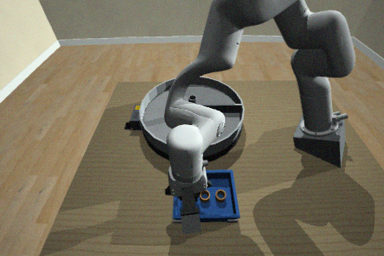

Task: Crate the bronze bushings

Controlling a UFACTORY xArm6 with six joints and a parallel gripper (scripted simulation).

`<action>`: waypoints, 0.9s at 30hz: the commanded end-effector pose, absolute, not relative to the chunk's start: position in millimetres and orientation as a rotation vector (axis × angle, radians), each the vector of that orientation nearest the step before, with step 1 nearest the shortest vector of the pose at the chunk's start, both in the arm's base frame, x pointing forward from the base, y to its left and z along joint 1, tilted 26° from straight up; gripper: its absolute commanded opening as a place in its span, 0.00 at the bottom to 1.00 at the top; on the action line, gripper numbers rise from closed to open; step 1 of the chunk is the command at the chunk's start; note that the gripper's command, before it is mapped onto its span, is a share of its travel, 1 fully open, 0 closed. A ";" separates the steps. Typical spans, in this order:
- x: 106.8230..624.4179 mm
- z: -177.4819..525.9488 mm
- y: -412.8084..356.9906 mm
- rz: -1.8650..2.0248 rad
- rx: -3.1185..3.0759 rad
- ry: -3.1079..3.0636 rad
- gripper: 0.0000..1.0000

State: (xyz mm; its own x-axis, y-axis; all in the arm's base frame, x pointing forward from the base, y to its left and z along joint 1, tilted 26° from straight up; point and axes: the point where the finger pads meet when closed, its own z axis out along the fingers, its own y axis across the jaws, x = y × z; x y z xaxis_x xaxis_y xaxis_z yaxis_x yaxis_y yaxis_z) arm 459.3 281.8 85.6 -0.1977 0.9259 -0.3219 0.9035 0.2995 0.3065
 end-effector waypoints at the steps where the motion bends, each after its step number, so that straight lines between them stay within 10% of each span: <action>1: 461.8 83.5 282.2 0.074 1.629 2.131 0.00; 27: 462.9 81.0 281.5 0.074 1.629 2.131 0.00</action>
State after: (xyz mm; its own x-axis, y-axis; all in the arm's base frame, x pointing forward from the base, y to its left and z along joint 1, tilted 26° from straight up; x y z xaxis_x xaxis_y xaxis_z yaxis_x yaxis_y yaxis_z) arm 462.2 280.3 79.4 -0.1977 0.9260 -0.3217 0.9034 0.2995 0.3070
